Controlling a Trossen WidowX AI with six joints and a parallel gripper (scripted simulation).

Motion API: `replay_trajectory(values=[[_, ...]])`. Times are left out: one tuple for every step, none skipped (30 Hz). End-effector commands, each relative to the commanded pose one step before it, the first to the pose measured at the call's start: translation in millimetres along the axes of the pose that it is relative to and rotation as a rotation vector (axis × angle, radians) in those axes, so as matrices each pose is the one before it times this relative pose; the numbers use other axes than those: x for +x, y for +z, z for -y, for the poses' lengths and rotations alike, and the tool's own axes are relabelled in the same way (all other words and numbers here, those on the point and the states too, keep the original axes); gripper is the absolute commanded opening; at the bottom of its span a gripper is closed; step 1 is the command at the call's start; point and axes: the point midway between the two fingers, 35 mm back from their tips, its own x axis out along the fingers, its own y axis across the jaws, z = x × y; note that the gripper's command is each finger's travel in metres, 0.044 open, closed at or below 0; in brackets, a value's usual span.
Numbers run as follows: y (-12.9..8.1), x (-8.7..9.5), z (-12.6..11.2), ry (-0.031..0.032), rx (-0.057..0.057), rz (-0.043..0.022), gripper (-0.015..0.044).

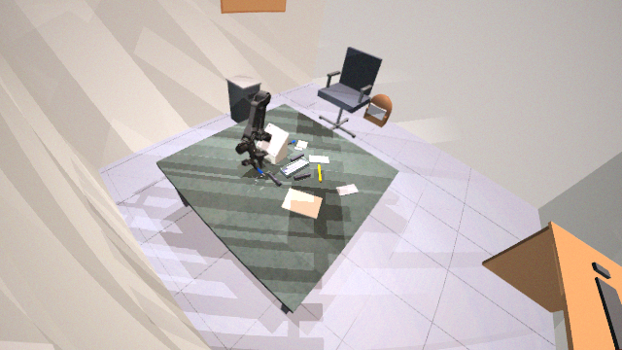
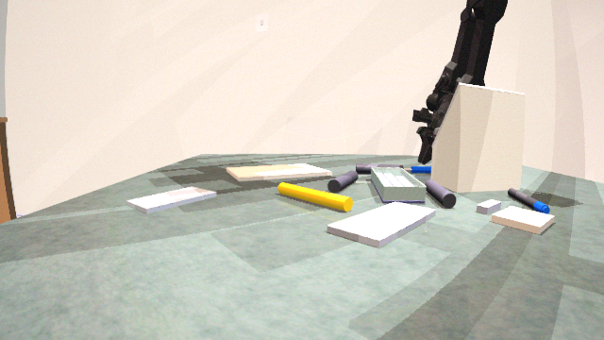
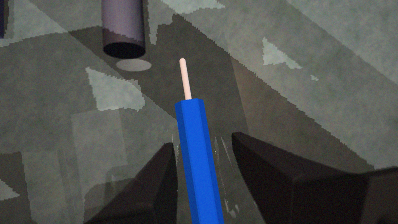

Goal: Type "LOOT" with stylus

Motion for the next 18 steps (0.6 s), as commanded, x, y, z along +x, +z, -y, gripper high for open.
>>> replay_trajectory(values=[[-2.09,3.59,-2.66,0.00905,0.0003,0.00091,0.015],[-0.29,0.51,0.0,0.00002,0.0,-0.00001,0.015],[-0.38,0.65,-0.01,0.00002,0.0,-0.00001,0.015],[-0.48,0.82,-0.02,0.00003,0.0,-0.00001,0.015],[-0.46,0.81,-0.01,0.00003,0.0,-0.00001,0.015],[-0.54,0.92,-0.02,0.00003,0.0,-0.00001,0.015],[-0.56,0.95,-0.04,0.00003,0.0,-0.00001,0.015],[-0.37,0.63,-0.03,0.00002,0.0,-0.00001,0.015],[-0.29,0.51,0.0,0.00002,0.0,-0.00001,0.015],[-0.38,0.65,-0.01,0.00002,0.0,-0.00001,0.015],[-0.48,0.82,-0.03,0.00003,0.0,-0.00001,0.015],[-0.46,0.81,-0.01,0.00003,0.0,-0.00001,0.015],[-0.54,0.92,-0.02,0.00003,0.0,-0.00001,0.015],[-0.56,0.95,-0.04,0.00003,0.0,-0.00001,0.015],[-0.37,0.63,-0.03,0.00002,0.0,-0.00001,0.015],[-0.29,0.51,-0.01,0.00002,0.0,-0.00001,0.015],[-0.38,0.65,-0.02,0.00002,0.0,-0.00001,0.015],[-0.48,0.82,-0.03,0.00003,0.0,-0.00001,0.015]])
